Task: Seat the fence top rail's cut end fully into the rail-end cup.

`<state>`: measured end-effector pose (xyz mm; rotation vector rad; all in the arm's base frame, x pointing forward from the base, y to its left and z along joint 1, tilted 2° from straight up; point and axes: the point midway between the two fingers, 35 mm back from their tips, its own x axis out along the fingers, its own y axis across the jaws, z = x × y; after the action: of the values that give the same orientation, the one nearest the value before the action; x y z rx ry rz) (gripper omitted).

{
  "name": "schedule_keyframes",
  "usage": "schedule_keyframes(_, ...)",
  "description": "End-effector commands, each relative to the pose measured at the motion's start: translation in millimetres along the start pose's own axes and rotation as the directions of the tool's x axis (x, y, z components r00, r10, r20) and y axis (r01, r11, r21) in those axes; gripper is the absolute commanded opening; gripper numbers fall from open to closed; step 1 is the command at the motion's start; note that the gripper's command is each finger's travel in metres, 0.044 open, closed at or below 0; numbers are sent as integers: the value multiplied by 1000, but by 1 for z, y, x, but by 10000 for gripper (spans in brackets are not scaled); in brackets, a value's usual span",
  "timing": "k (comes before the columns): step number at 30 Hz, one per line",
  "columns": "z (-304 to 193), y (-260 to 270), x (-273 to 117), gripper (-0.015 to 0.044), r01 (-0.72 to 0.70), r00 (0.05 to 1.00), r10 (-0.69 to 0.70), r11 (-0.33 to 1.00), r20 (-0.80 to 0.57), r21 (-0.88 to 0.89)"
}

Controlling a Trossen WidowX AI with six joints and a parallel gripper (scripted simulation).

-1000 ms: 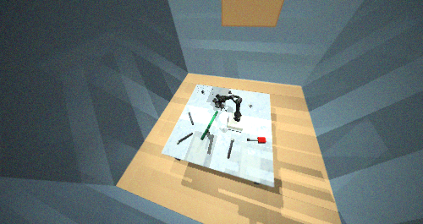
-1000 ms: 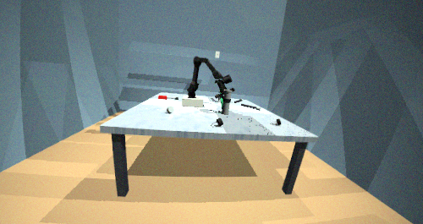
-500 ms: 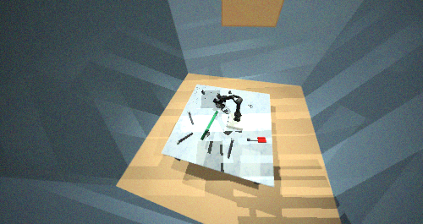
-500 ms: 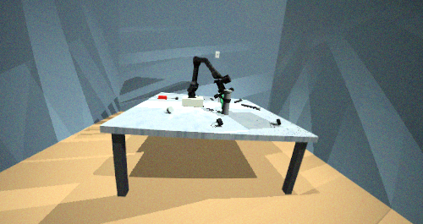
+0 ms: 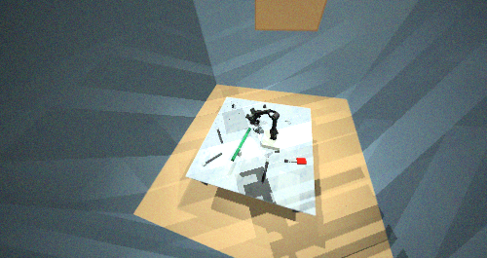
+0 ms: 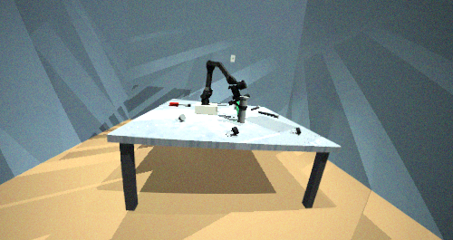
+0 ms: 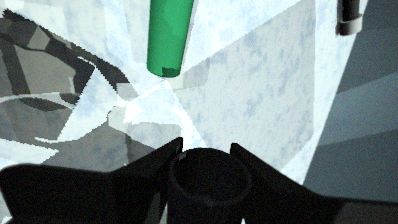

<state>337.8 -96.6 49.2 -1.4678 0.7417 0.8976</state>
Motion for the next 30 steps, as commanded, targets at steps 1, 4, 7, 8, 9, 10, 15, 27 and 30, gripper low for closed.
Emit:
schedule_keyframes(1, -1, 0, 0, 0, 1, 1000, -1, 1000, -4, 5)
schedule_keyframes(4, -1, -1, 1, 0, 1, 1000, -1, 1000, -10, 14)
schedule_keyframes(7, -1, -1, 1, 0, 1, 1000, -1, 1000, -15, 23)
schedule_keyframes(8, -1, -2, 1, 0, 1, 1000, -1, 1000, -16, 25)
schedule_keyframes(9, -1, -2, 1, 0, 1, 1000, -1, 1000, -16, 25)
schedule_keyframes(10, -1, -2, 1, 0, 1, 1000, -1, 1000, -16, 25)
schedule_keyframes(15, 0, -1, 1, 0, 1, 1000, -1, 1000, -7, 15)
schedule_keyframes(27, 0, -1, 1, 184, 1, 1000, -1, 1000, -7, 15)
schedule_keyframes(30, 1, -1, 0, 262, 1, 1000, 0, 1000, -7, 15)
